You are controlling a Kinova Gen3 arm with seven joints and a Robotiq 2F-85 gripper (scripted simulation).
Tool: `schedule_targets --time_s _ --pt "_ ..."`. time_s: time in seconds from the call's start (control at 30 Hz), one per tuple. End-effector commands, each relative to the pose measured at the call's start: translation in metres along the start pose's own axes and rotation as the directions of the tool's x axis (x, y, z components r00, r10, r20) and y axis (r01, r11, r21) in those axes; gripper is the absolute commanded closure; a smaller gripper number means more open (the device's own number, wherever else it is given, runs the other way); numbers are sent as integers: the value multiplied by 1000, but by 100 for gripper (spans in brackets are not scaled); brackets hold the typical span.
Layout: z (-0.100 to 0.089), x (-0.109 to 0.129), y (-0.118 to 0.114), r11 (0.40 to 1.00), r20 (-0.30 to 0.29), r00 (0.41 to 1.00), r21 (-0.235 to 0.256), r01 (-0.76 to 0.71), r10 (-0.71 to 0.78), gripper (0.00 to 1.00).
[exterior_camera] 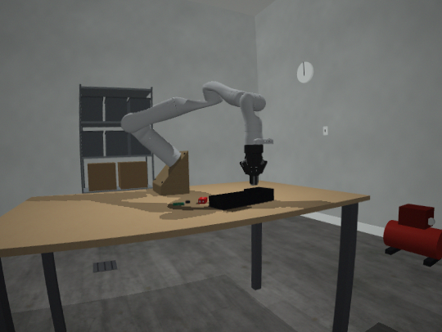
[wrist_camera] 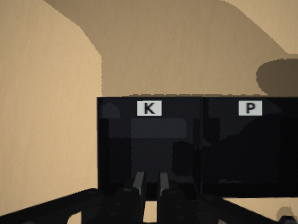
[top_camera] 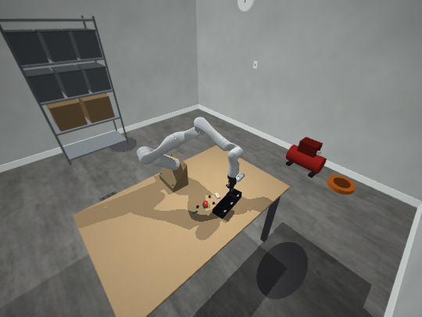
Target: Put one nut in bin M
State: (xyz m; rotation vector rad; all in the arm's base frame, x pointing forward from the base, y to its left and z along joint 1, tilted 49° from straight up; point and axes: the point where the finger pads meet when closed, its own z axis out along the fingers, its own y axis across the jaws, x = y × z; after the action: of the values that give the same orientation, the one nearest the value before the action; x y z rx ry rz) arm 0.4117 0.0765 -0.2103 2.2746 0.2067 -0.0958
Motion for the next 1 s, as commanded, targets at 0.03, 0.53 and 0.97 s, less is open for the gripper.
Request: schedule_targets --time_s 0.03,0.53,0.97 --pt "-22 2 -1 1000 -11 1000 0 -2 2 91" --pt "-81 2 -1 1000 -11 1000 0 -3 3 91" --pt "-146 1 -1 1000 -8 1000 6 -2 2 91"
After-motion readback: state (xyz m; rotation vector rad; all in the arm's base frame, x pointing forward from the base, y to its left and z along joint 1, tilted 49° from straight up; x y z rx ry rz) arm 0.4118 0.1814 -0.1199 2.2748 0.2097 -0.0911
